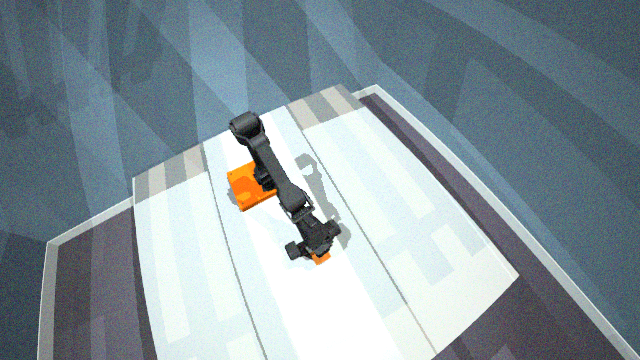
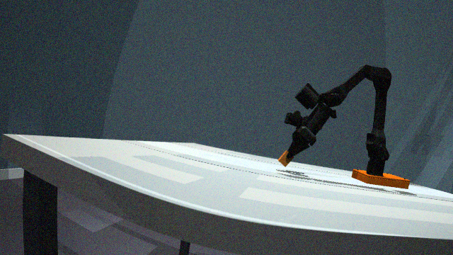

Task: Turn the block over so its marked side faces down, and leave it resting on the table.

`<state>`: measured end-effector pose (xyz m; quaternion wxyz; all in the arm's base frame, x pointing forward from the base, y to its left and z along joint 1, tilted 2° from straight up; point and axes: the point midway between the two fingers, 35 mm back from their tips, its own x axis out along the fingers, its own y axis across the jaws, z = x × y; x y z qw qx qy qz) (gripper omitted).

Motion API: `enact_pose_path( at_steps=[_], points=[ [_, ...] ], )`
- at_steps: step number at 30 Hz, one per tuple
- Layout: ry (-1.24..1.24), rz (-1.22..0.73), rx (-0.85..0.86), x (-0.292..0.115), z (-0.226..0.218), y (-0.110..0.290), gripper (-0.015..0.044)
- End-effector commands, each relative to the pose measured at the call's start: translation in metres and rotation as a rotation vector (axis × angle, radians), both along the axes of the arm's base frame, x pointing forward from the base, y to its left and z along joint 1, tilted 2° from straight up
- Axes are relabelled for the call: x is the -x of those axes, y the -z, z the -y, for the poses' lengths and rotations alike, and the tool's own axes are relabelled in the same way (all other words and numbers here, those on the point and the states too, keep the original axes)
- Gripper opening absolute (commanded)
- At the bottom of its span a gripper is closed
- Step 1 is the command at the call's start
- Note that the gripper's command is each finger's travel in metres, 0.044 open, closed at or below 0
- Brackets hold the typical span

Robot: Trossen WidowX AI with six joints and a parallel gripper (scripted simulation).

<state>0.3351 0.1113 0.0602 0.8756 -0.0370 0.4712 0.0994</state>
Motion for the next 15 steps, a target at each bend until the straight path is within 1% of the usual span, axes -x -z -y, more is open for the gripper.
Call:
enact_pose_path(
  at_steps=[1,15],
  points=[
    [0.006,0.028,-0.006,-0.001,0.000,0.000,0.0000],
    [0.005,0.219,-0.041,-0.017,-0.006,0.028,0.0000]
  ],
)
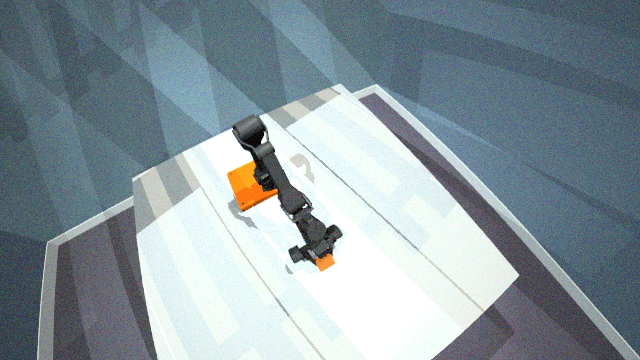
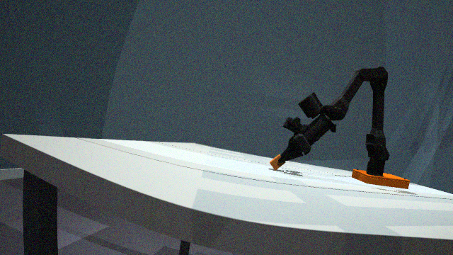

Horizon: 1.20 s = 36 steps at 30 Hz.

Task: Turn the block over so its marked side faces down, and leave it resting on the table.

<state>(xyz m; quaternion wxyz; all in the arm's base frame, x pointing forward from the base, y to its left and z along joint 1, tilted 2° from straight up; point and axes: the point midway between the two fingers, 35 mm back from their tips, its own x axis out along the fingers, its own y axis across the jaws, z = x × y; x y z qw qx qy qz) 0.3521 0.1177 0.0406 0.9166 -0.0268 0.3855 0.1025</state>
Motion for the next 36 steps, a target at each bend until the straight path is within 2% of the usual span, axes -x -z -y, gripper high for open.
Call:
enact_pose_path(
  at_steps=[1,26,36],
  points=[
    [0.000,0.046,-0.002,0.000,0.000,0.010,0.0000],
    [0.016,0.380,-0.079,0.018,0.006,0.017,0.0000],
    [0.018,0.413,-0.086,0.019,0.007,0.013,0.0000]
  ],
)
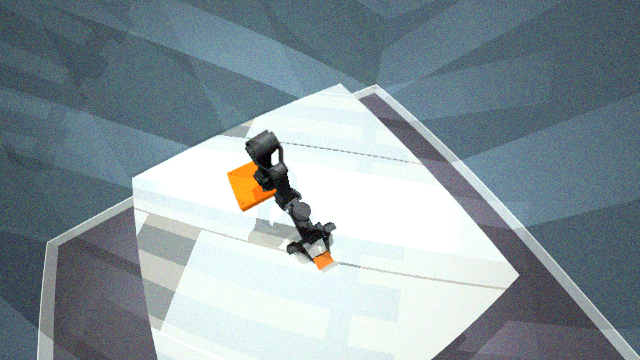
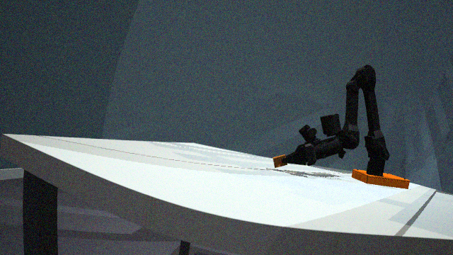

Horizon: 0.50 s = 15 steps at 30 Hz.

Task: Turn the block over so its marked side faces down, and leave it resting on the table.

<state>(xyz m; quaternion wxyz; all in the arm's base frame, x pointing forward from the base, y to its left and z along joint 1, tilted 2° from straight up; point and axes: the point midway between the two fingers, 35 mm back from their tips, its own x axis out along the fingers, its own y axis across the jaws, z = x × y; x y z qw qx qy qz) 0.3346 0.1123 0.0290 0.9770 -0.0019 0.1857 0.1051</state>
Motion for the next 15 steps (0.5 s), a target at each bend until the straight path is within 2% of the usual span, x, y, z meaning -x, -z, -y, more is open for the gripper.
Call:
enact_pose_path(
  at_steps=[1,9,15],
  points=[
    [0.003,0.002,0.006,0.0020,0.0014,0.0011,0.0000],
    [0.003,0.002,0.006,0.0020,0.0014,0.0011,0.0000],
    [0.003,0.002,0.006,0.0020,0.0014,0.0011,0.0157]
  ],
)
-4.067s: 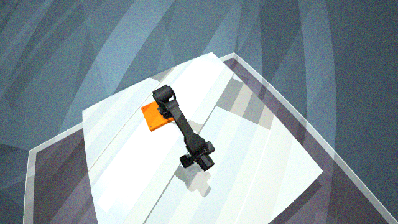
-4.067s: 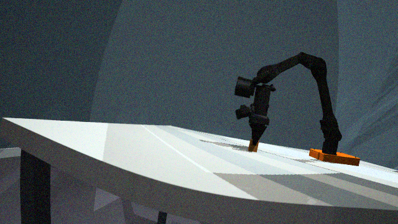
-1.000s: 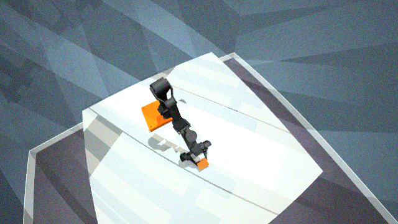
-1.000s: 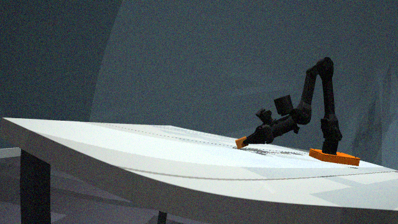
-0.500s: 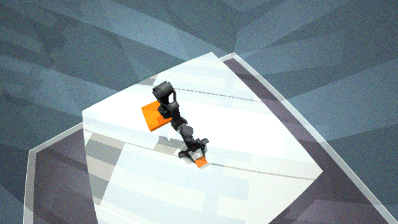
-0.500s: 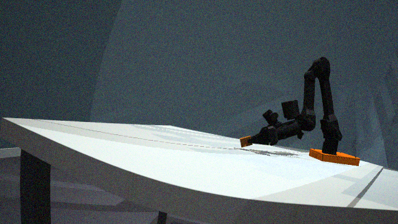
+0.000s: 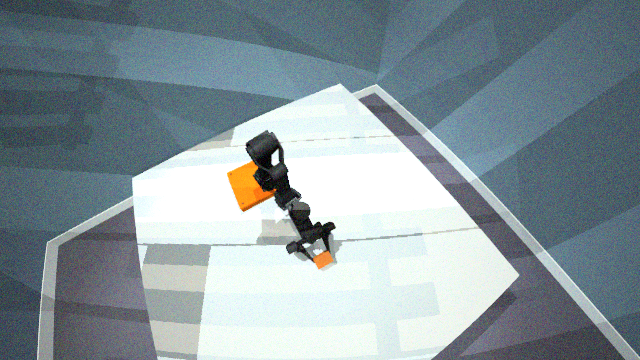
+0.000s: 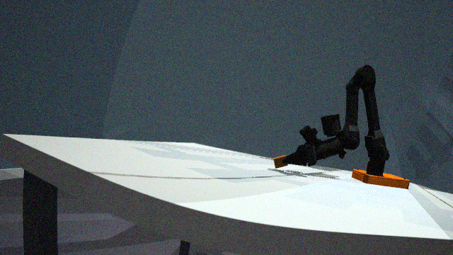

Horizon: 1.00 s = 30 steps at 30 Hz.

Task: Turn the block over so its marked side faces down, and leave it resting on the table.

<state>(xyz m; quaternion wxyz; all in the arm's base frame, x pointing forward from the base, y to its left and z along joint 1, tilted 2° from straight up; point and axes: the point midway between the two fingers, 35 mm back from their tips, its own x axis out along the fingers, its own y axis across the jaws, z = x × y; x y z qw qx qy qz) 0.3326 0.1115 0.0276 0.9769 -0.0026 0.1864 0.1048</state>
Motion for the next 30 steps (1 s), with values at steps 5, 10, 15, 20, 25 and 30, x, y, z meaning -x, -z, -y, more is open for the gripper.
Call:
enact_pose_path(
  at_steps=[5,10,15,20,25,30],
  points=[
    [0.002,0.004,0.004,0.0000,0.0006,-0.0004,0.0289],
    [0.002,0.004,0.004,0.0000,0.0006,-0.0004,0.0420],
    [0.002,0.004,0.004,0.0000,0.0006,-0.0004,0.0440],
    [0.002,0.004,0.004,0.0000,0.0006,-0.0004,0.0440],
    [0.002,0.004,0.004,0.0000,0.0006,-0.0004,0.0440],
    [0.002,0.004,0.004,0.0000,0.0006,-0.0004,0.0440]
  ],
)
